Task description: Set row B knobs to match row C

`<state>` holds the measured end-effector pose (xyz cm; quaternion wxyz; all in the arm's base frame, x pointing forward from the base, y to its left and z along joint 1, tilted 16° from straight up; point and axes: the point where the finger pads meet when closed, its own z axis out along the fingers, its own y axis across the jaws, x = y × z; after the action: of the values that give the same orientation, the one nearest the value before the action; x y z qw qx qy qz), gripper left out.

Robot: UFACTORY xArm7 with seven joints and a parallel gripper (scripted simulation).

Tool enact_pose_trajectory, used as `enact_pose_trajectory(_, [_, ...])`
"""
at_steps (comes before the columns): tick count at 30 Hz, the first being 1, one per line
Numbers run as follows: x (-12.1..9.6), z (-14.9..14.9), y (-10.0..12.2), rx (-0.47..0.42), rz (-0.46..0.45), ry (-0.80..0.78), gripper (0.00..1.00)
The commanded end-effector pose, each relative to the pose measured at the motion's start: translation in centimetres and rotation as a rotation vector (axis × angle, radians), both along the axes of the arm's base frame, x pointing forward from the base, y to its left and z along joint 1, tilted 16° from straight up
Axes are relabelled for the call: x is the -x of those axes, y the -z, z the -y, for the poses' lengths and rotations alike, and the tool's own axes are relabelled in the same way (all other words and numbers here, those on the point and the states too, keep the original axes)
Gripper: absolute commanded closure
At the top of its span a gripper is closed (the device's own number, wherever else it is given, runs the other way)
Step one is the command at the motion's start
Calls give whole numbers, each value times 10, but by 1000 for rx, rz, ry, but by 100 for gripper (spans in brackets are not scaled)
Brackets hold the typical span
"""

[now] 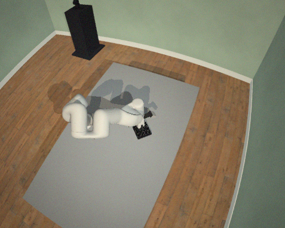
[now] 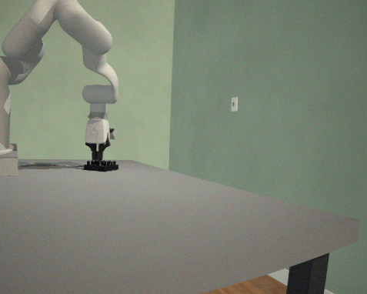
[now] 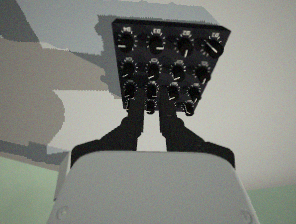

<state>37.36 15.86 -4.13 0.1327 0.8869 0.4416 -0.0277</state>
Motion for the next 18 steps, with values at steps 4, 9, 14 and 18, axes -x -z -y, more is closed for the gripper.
enact_pose_trajectory(4, [-1, -1, -1, -2, 3, -2, 81])
enact_pose_trajectory(9, [-1, -1, 0, -2, 3, -2, 81])
enact_pose_trajectory(14, [-1, -1, 1, -2, 3, -2, 81])
enact_pose_trajectory(18, [-1, 0, 4, -2, 3, -2, 81])
